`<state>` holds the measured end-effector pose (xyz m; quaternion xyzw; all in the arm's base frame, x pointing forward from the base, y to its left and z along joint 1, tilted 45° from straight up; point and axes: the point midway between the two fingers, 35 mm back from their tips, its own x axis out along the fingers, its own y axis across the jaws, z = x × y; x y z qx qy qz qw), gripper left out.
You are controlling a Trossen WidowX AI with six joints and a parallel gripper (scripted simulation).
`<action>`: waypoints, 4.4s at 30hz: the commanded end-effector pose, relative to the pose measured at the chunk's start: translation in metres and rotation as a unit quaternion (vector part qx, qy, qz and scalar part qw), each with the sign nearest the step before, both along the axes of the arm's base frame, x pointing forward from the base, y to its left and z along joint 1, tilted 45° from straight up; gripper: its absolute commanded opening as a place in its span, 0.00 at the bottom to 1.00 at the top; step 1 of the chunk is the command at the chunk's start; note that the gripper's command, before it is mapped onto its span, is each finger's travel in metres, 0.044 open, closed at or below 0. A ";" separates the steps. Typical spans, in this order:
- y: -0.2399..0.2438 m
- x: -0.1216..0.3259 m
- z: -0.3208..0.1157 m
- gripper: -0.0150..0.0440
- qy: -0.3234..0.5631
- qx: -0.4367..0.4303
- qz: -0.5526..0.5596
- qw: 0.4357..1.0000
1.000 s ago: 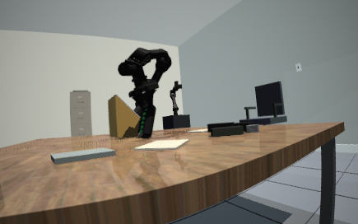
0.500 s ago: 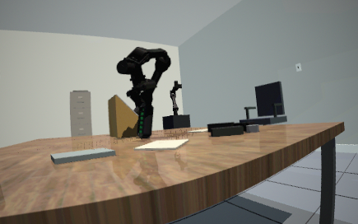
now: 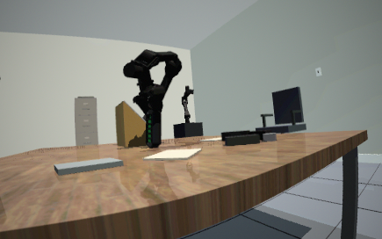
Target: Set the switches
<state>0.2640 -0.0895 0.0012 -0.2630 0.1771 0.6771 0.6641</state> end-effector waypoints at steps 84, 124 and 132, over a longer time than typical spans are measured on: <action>-0.036 0.008 -0.056 0.83 -0.004 -0.089 -0.007 0.996; -0.045 0.012 -0.087 0.83 -0.004 -0.090 -0.007 0.996; -0.046 0.013 -0.093 0.83 -0.004 -0.090 -0.007 0.996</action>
